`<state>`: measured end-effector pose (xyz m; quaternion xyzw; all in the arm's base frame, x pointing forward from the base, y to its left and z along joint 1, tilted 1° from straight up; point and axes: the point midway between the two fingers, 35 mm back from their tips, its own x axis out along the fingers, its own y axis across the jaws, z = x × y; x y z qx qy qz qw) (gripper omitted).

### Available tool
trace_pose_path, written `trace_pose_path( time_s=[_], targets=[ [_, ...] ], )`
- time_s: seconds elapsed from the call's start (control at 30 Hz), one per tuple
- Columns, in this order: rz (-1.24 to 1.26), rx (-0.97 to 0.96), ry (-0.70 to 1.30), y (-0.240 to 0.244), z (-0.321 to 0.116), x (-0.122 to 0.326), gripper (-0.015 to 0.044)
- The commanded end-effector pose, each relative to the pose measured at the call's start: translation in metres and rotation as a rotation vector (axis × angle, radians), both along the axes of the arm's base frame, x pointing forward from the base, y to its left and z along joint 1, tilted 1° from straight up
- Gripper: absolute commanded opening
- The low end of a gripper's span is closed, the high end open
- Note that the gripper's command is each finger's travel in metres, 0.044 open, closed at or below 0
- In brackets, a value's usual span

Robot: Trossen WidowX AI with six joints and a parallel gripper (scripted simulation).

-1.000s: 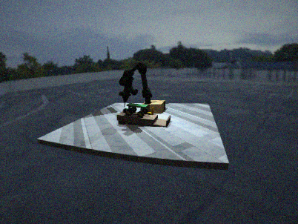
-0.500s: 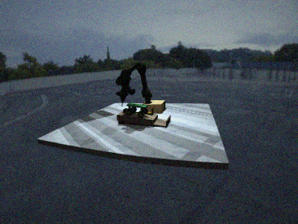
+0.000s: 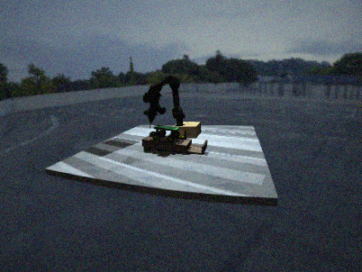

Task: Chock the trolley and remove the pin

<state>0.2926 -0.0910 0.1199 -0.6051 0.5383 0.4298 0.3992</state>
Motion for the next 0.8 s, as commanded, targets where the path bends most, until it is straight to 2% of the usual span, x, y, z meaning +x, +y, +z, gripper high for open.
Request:
trace_pose_path(
  time_s=[0.0, 0.43, 0.77],
  targets=[
    [0.005, 0.001, -0.002, -0.002, 0.000, -0.014, 0.0000],
    [0.005, 0.001, 0.000, -0.005, -0.002, -0.044, 0.0000],
    [0.005, 0.004, 0.001, 0.032, -0.009, -0.045, 0.0000]
  ],
)
